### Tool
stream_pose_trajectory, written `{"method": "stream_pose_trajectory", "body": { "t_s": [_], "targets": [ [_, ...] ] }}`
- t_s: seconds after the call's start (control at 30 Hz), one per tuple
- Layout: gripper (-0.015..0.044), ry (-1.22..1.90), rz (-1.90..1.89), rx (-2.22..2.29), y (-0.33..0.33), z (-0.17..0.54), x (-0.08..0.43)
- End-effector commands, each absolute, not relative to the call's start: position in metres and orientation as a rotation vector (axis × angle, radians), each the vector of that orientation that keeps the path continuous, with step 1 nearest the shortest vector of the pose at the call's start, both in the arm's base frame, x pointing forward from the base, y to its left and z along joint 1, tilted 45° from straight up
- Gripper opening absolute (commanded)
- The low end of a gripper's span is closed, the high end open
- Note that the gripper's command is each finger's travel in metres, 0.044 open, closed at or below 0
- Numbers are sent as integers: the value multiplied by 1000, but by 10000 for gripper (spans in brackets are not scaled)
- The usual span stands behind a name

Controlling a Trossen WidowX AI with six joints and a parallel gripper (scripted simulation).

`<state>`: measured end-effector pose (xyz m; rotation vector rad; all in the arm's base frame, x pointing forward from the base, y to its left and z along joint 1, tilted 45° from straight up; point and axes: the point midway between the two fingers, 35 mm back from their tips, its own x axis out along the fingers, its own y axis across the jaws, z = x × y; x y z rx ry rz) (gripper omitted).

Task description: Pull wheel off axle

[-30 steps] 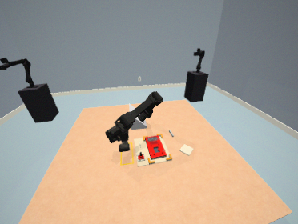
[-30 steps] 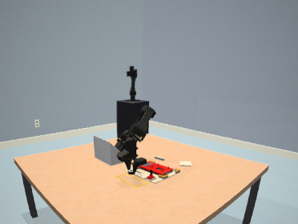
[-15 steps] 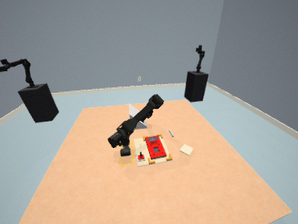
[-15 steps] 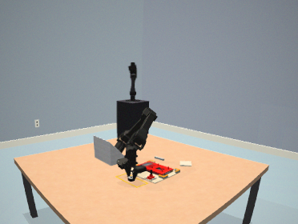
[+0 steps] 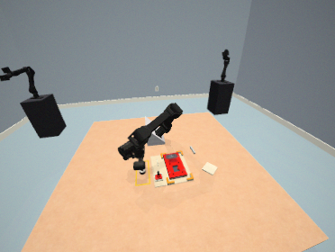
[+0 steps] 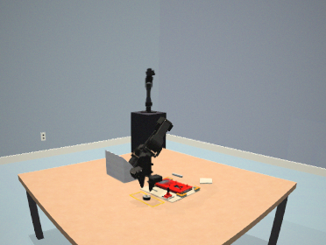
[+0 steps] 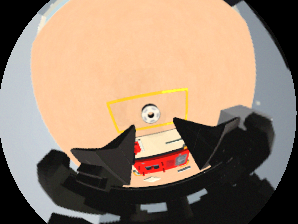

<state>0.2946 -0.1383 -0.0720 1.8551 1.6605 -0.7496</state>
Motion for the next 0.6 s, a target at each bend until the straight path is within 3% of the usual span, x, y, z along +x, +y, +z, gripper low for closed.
{"method": "stream_pose_trajectory", "body": {
  "t_s": [0.0, 0.2, 0.37, 0.57],
  "targets": [
    [300, 1654, -742, 1843, -148, -60, 295],
    [440, 1651, -753, 1849, -150, -39, 257],
    [440, 1658, -750, 1843, -149, -11, 214],
    [440, 1659, -749, 1843, -148, -7, 209]
  ]
}}
